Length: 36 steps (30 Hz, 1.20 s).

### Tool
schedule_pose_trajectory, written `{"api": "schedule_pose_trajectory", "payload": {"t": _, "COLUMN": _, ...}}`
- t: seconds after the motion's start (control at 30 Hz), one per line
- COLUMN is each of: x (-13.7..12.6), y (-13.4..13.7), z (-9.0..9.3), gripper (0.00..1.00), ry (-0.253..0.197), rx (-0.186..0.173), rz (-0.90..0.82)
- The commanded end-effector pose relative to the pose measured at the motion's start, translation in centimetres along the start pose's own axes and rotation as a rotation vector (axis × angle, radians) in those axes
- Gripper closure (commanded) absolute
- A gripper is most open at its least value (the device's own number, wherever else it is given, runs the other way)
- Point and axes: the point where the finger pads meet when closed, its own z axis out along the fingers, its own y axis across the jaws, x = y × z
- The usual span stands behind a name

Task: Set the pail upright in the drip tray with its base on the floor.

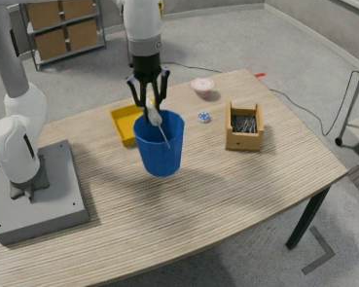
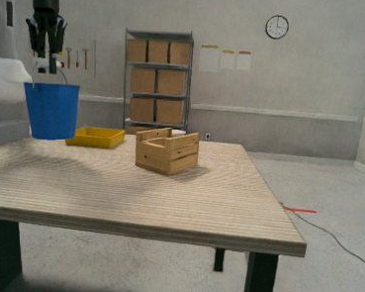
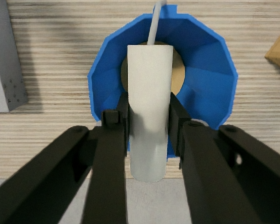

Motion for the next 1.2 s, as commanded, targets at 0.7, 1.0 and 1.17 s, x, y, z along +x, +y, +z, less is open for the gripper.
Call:
{"api": "schedule_pose_trajectory", "payload": {"t": 0.7, "x": 0.33, "y": 0.20, "z": -0.52, "gripper": 0.90, "ry": 0.001, "rx": -0.003, "rz": -0.001}}
{"api": "schedule_pose_trajectory", "payload": {"t": 1.0, "x": 0.58, "y": 0.14, "z": -0.47, "gripper": 0.90, "ry": 0.002, "rx": -0.002, "rz": 0.000}}
{"api": "schedule_pose_trajectory", "payload": {"t": 1.17, "x": 0.74, "y": 0.11, "z": -0.41, "gripper": 0.90, "ry": 0.002, "rx": -0.001, "rz": -0.001}}
